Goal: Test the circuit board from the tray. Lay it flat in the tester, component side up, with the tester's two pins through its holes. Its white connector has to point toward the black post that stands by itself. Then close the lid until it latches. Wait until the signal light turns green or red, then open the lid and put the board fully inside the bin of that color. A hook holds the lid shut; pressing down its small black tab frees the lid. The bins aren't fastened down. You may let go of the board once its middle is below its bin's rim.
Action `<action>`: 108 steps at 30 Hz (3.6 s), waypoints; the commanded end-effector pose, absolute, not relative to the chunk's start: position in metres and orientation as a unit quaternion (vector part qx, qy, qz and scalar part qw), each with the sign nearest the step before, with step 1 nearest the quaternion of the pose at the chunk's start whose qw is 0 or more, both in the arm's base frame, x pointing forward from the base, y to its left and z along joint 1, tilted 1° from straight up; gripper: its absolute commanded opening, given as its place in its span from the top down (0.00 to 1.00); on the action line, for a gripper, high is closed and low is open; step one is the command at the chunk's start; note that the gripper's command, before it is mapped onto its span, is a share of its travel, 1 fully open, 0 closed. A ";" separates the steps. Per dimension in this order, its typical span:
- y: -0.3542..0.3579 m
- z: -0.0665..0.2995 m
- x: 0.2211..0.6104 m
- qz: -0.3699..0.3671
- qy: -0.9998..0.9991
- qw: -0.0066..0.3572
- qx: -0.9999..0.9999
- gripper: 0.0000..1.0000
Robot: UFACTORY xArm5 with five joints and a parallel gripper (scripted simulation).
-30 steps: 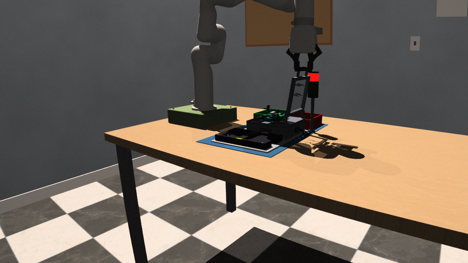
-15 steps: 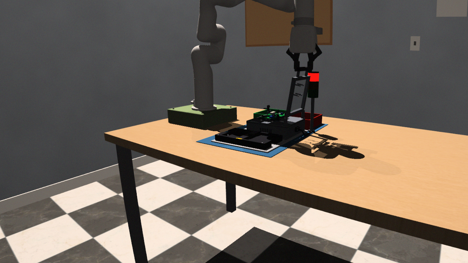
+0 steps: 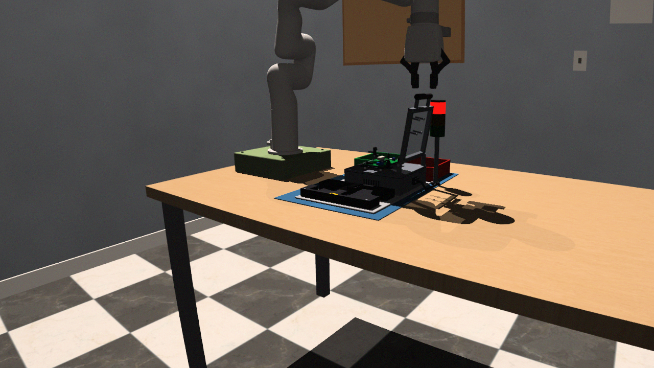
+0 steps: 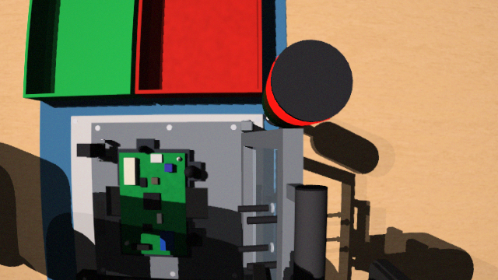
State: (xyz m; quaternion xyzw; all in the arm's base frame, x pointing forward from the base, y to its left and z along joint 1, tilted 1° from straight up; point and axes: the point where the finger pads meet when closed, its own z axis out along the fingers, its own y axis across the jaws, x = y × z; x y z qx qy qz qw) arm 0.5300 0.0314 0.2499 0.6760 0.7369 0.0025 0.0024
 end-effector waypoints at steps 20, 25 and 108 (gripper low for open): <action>0.031 0.273 0.530 0.003 0.737 0.003 0.676 0.00; 0.031 0.273 0.529 0.003 0.737 0.003 0.676 0.00; 0.021 0.090 0.399 0.003 0.737 0.003 0.676 0.00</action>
